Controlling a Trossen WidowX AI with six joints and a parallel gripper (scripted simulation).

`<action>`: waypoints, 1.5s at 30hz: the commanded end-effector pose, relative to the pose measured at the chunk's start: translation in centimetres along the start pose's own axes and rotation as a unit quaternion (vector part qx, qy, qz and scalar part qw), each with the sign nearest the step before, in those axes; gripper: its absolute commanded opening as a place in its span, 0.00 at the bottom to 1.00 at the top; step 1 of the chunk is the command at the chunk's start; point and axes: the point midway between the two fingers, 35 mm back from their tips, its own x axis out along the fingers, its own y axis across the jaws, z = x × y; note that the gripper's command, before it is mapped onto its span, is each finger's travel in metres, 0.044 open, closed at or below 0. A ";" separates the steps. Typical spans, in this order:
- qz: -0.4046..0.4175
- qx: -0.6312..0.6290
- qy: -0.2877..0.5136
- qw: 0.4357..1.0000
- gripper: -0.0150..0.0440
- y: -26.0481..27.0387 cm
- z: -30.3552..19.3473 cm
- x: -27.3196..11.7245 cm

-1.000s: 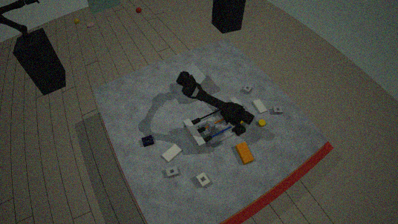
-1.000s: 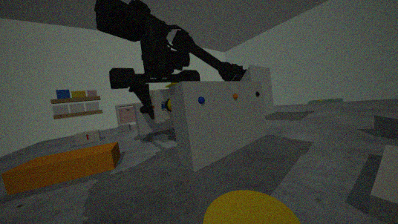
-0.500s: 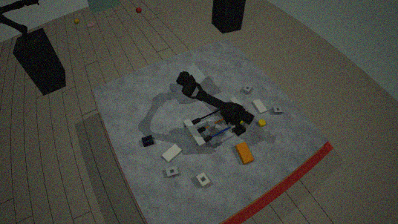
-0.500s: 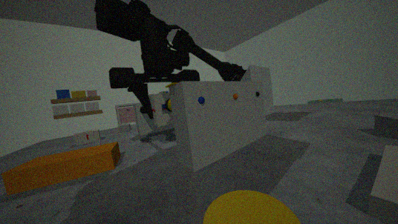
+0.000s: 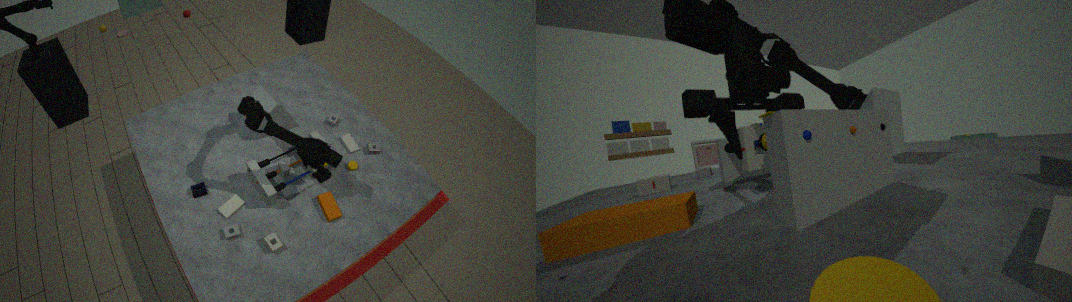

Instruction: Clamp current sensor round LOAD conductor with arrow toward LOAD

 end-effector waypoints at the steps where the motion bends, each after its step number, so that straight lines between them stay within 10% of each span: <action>1: 0.000 0.000 0.000 1.000 0.47 0.0 0.0 0.0; 15: -0.001 0.000 0.000 1.000 0.25 0.0 0.0 -0.1; 45: -0.001 -0.001 0.000 1.000 0.25 0.0 0.0 0.4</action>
